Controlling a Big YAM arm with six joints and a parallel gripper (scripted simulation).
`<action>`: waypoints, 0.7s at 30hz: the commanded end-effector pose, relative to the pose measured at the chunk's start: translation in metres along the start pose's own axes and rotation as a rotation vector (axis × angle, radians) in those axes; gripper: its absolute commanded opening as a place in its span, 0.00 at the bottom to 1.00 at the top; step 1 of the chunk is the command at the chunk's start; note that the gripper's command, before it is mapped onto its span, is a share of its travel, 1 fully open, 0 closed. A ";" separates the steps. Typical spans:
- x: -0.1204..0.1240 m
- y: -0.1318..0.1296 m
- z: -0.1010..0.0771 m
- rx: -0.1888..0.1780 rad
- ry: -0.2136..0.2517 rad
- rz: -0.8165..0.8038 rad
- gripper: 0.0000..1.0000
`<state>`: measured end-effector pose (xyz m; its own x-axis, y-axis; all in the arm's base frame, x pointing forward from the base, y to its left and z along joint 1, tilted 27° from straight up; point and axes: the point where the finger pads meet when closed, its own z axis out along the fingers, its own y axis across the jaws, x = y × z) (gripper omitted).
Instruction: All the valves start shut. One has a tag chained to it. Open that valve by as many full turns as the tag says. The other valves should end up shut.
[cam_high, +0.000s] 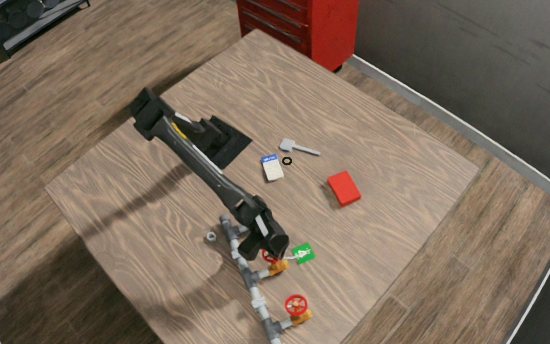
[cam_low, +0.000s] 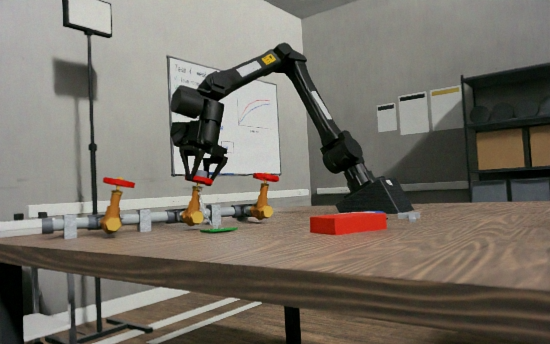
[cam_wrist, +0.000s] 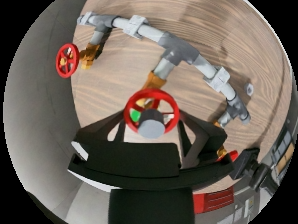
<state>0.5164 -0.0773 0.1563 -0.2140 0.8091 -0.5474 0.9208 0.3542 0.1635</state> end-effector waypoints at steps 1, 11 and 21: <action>-0.009 0.009 -0.008 -0.011 -0.015 -0.112 0.00; -0.009 0.009 -0.008 -0.009 -0.016 -0.395 0.00; -0.010 0.011 -0.008 -0.013 -0.022 -0.867 0.00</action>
<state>0.5156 -0.0779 0.1563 -0.7046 0.4588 -0.5413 0.6318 0.7529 -0.1843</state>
